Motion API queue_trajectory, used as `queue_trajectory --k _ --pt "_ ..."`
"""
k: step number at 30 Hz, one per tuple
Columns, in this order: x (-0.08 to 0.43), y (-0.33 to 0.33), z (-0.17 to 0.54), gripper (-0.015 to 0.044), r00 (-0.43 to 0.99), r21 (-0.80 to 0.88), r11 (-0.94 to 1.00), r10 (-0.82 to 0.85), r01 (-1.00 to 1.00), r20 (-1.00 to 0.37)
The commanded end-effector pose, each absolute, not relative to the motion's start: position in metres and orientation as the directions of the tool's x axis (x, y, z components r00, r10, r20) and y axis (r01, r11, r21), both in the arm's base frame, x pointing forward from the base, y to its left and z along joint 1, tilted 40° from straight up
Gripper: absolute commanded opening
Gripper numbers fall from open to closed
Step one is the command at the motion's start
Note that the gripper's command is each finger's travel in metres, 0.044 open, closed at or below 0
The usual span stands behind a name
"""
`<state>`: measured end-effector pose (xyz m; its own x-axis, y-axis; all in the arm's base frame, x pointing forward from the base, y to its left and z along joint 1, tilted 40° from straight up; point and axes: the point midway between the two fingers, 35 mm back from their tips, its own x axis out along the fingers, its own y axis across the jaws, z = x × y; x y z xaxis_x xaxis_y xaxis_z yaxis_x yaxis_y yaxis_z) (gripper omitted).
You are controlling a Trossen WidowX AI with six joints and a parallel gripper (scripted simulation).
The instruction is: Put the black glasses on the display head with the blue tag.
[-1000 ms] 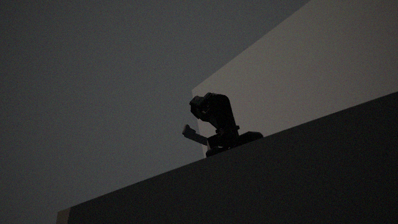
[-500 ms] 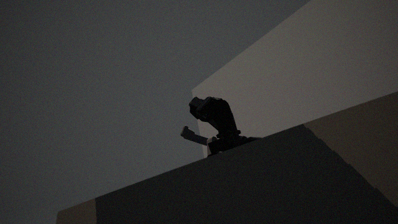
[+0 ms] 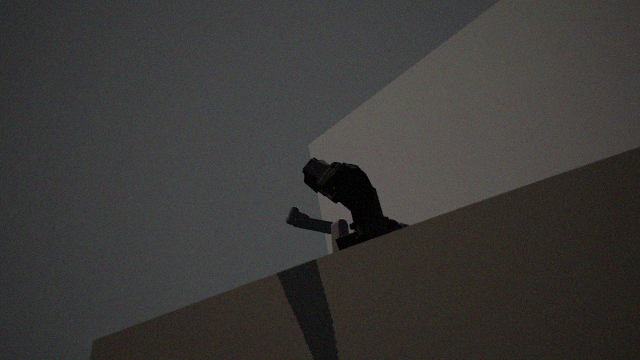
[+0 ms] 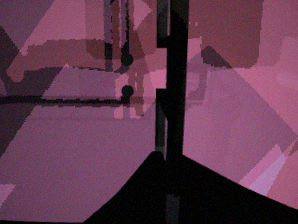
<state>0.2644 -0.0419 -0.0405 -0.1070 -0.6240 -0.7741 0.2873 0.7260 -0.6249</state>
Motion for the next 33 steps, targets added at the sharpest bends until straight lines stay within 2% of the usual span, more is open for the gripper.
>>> queue_trajectory --k 1,33 --pt "0.261 -0.046 -0.046 0.0000 -0.117 -0.634 0.723 -0.629 0.274 -0.769" --pt "0.255 -0.066 -0.069 0.0000 -0.118 -0.636 0.721 -0.631 0.274 -0.767"
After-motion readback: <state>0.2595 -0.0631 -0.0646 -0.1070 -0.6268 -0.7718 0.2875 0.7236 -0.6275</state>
